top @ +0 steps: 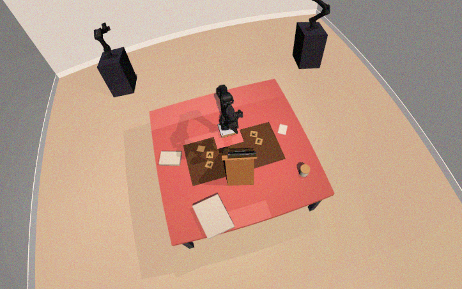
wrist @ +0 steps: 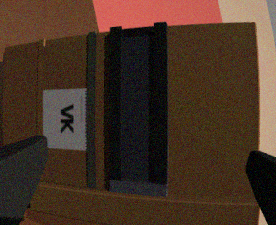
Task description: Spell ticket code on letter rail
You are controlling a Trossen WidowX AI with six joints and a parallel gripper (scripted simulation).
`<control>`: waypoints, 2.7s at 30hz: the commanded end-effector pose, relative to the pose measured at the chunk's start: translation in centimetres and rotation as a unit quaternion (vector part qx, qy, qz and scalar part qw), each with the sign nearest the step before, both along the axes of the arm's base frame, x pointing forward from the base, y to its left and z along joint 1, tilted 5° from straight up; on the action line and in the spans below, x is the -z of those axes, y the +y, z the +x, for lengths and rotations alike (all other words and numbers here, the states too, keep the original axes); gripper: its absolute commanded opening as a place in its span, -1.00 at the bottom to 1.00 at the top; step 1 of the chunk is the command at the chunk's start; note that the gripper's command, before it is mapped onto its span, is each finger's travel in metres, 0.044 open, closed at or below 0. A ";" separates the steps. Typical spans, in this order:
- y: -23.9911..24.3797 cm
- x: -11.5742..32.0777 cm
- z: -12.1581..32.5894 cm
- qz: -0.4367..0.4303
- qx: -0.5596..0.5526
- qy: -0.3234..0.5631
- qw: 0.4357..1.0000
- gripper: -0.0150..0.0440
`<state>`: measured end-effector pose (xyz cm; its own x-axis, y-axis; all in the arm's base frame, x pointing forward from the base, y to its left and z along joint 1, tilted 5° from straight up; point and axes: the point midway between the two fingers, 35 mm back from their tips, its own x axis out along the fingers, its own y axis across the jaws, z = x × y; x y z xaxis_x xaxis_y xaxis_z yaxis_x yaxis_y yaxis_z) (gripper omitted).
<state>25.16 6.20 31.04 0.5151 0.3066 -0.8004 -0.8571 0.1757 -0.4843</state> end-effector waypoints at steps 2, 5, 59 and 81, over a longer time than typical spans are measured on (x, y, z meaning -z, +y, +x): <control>1.4 -0.7 -0.3 0.000 0.001 -0.003 1.000 1.00; 1.4 -0.7 -0.3 0.000 0.001 -0.003 1.000 1.00; 17.4 25.6 -15.9 -0.264 -0.940 -0.141 0.165 0.66; 17.4 27.6 -16.1 -0.262 -0.941 -0.142 0.163 0.66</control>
<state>9.08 23.68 3.57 -0.0579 0.0676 -0.9960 0.9122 -0.4018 -0.0803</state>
